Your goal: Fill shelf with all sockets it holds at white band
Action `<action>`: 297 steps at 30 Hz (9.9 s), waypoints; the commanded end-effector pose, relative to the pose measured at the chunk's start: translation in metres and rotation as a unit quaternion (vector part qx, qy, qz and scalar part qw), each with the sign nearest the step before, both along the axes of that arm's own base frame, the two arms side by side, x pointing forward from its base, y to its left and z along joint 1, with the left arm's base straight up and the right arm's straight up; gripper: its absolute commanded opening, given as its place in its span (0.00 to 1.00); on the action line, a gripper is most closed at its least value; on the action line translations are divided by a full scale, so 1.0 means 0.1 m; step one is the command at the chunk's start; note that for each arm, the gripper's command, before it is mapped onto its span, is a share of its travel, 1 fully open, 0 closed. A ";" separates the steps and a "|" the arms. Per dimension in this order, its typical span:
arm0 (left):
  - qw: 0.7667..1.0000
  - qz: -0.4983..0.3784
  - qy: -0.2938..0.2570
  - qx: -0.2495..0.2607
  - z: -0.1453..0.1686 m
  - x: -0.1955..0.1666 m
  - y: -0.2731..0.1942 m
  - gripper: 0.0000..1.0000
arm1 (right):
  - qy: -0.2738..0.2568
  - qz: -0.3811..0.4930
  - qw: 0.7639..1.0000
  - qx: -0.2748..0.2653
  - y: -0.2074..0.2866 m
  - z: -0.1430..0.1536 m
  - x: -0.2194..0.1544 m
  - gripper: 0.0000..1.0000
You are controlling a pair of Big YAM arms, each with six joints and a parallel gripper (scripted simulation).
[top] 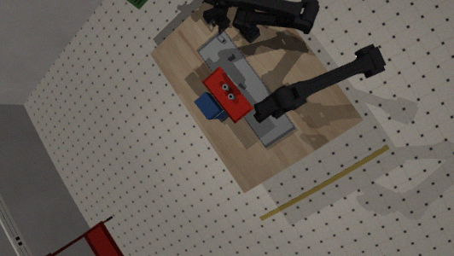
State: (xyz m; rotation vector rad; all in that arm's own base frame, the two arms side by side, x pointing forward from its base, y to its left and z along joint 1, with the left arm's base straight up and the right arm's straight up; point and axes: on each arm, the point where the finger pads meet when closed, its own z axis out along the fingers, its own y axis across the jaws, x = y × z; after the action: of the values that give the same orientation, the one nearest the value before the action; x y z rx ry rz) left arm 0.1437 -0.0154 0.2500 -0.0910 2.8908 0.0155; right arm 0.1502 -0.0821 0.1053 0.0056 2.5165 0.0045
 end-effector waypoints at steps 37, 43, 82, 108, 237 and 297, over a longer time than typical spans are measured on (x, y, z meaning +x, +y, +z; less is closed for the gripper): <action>1.000 -0.004 -0.026 -0.012 -0.04 1.44 -1.30 0.27 | -0.006 0.002 1.000 -0.015 -0.14 0.13 0.04 0.65; 1.000 0.006 -0.010 -0.004 -0.39 1.31 -1.13 0.27 | -0.006 0.002 1.000 -0.015 -0.14 0.13 0.04 0.65; 0.998 0.001 -0.049 -0.029 0.10 1.33 -1.27 0.48 | -0.006 0.002 1.000 -0.015 -0.14 0.13 0.04 0.65; 0.901 -0.393 -0.181 0.040 0.41 0.78 -1.63 0.65 | -0.006 0.002 1.000 -0.015 -0.14 0.13 0.04 0.65; 0.709 0.303 -0.569 0.287 2.76 1.92 4.15 0.65 | 0.166 0.052 0.984 -0.025 -0.23 -1.20 0.36 0.62; 0.709 0.303 -0.569 0.287 2.76 1.92 4.15 0.65 | 0.163 0.052 0.985 -0.026 -0.02 0.46 0.24 0.36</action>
State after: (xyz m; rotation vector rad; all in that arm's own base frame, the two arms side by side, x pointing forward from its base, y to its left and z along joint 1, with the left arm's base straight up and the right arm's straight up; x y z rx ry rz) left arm 0.3306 0.3979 0.4827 -0.6870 1.4860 0.6901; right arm 0.1535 -0.0757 0.0818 -0.1532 2.9149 0.0650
